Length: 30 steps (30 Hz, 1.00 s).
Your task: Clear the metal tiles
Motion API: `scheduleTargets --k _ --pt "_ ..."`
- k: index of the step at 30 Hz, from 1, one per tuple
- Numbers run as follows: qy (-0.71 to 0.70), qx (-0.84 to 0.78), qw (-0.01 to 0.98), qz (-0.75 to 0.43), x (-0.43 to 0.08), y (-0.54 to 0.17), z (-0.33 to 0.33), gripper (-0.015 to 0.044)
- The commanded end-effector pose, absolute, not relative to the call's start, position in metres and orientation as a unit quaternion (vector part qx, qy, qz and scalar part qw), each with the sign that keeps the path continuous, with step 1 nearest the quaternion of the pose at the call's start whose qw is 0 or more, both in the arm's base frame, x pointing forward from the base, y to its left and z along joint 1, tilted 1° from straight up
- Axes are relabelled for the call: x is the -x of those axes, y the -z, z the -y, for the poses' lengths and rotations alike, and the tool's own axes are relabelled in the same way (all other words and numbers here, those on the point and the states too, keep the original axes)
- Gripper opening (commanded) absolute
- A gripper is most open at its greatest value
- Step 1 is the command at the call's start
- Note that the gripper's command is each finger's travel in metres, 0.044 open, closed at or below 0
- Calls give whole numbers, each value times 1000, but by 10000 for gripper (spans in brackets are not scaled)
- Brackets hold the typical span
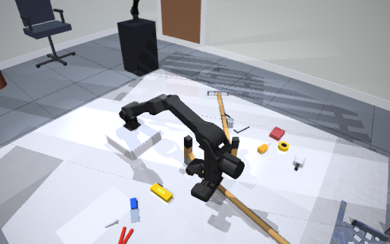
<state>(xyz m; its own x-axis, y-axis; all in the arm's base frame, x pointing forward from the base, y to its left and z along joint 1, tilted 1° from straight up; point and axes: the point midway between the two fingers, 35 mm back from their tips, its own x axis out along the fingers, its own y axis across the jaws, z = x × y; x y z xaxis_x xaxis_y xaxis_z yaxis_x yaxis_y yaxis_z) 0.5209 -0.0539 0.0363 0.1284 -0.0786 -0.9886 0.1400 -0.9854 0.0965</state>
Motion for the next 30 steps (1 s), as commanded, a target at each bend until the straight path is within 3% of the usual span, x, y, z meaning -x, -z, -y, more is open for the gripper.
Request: scheduleTargets --k 1,7,30 --pt "667 -744 37 22 -518 -34 56 0" --pt "668 -741 -5 60 -515 -33 57 0" --pt "669 -741 -5 59 -523 -5 58 0"
